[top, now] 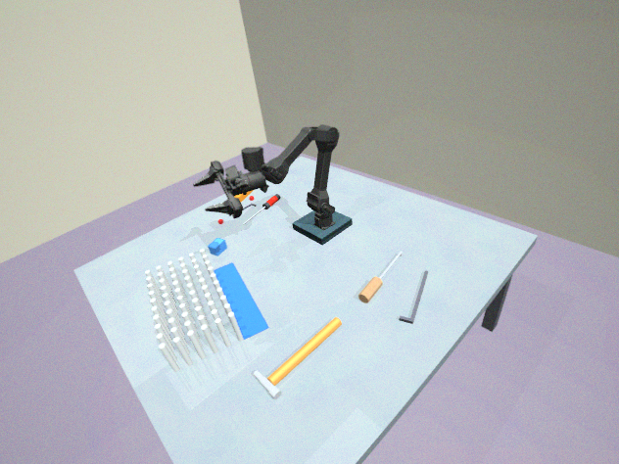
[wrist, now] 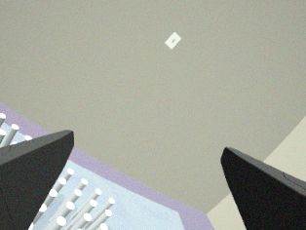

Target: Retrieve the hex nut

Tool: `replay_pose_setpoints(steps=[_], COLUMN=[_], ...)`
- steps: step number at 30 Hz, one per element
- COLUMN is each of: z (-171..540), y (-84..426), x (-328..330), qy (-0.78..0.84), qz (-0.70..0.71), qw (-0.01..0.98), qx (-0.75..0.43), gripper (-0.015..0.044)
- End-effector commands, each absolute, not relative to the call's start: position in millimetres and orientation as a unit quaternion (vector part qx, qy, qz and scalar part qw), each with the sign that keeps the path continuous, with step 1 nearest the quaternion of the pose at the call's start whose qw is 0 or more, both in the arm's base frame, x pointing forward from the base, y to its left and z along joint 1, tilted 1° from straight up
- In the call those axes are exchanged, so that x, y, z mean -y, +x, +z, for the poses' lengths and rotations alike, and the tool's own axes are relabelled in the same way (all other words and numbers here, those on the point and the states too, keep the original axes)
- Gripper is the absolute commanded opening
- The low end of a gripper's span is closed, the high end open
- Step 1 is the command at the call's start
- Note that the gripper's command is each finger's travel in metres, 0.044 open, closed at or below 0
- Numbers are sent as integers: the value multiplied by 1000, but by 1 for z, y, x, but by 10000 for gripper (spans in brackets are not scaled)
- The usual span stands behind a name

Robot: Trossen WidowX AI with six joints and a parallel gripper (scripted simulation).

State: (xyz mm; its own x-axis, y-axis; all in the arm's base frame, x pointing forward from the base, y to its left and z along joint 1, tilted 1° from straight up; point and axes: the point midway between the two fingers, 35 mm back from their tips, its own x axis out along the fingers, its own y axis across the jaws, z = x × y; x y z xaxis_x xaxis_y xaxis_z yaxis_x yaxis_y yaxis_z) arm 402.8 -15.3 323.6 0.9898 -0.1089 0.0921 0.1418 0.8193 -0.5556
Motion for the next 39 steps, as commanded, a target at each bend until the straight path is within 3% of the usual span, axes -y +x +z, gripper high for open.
replay_pose_setpoints(steps=[1,10,39], z=[267,146,144], y=[414,400,399], x=[-20,-102,-104], qy=[-227,-111,-109], qz=[-25,27,27], qw=[973,973,973], qx=[-41,-201,-204], gripper=[440,440,440])
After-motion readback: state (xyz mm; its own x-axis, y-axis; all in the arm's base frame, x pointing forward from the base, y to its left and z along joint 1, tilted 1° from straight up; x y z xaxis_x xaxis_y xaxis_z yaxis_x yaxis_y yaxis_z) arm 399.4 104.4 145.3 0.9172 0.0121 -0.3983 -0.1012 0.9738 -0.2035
